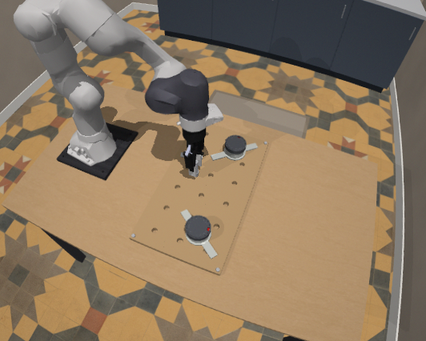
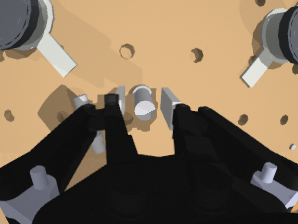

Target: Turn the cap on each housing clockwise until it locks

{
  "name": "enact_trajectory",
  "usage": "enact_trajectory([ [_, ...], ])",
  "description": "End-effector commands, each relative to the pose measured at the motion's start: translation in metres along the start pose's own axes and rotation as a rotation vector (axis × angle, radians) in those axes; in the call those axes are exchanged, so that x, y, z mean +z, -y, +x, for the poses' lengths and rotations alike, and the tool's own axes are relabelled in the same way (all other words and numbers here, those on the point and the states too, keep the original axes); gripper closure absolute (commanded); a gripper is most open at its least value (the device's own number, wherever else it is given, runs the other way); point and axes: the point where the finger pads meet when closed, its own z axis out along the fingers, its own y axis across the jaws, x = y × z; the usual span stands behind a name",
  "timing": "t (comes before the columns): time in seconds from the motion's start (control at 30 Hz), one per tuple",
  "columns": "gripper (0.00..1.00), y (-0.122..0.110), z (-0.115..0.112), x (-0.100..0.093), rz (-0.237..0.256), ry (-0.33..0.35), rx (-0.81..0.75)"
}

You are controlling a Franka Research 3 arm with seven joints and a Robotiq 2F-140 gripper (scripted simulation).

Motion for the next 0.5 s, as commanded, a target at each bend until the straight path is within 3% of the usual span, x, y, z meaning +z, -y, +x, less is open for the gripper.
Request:
enact_trajectory([
  [0.0, 0.64, 0.0004, 0.0001, 0.0002, 0.001, -0.001, -0.004],
  [0.33, 0.64, 0.0004, 0.0001, 0.0002, 0.001, -0.001, -0.004],
  [0.37, 0.9, 0.0004, 0.0001, 0.0002, 0.001, -0.001, -0.004],
  [0.47, 0.9, 0.0004, 0.0001, 0.0002, 0.001, -0.001, -0.004],
])
